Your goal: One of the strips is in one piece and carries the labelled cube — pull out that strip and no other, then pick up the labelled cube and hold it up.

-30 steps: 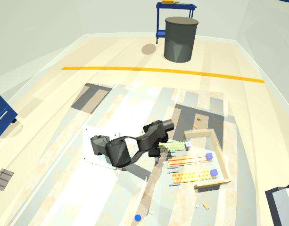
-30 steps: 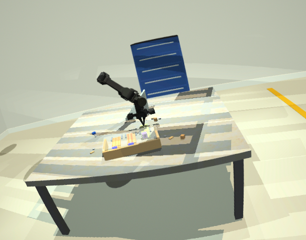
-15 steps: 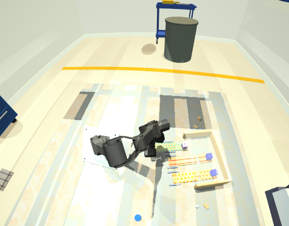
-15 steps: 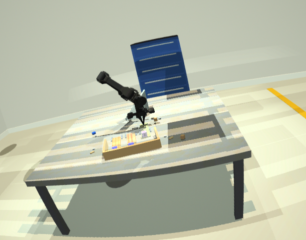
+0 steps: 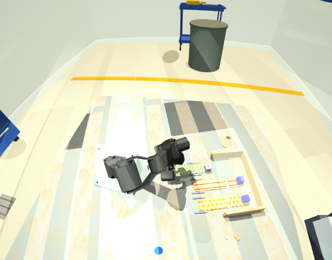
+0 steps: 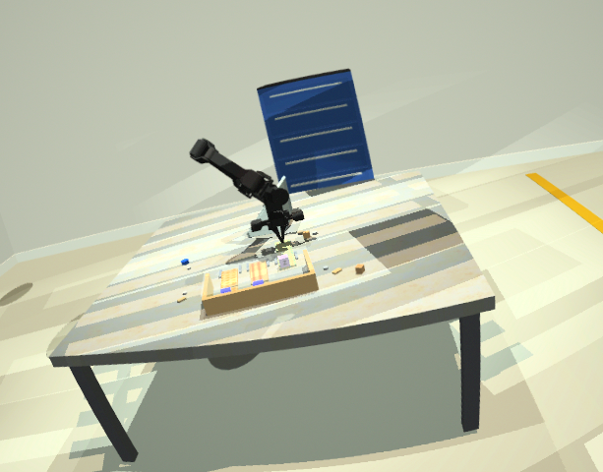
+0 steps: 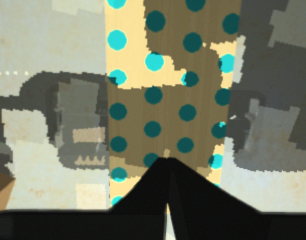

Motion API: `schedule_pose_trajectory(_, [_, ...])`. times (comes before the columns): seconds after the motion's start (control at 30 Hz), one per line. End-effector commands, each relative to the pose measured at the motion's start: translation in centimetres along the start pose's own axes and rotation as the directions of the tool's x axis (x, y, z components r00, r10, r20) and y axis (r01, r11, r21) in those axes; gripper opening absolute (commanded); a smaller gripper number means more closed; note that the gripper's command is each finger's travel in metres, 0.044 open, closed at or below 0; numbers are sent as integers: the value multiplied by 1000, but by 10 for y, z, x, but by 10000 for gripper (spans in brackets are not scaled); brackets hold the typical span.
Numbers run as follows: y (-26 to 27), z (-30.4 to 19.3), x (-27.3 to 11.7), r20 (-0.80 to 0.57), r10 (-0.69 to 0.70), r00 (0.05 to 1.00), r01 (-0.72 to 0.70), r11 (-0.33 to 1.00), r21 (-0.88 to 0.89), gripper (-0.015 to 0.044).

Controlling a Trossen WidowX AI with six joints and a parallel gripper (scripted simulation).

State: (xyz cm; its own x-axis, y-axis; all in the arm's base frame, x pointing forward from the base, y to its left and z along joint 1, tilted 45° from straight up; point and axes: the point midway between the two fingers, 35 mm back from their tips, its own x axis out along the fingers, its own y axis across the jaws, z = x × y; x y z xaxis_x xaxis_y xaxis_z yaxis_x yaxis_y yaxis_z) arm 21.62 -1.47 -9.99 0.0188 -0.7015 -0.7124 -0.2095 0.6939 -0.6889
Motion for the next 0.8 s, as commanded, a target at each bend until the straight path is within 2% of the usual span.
schedule_pose_trajectory(0.0, [-1,-16,4,-29,3,1000,-3,1000,-6,0])
schedule_pose_trajectory(0.77, [-1,-24,4,-29,3,1000,-3,1000,-7,0])
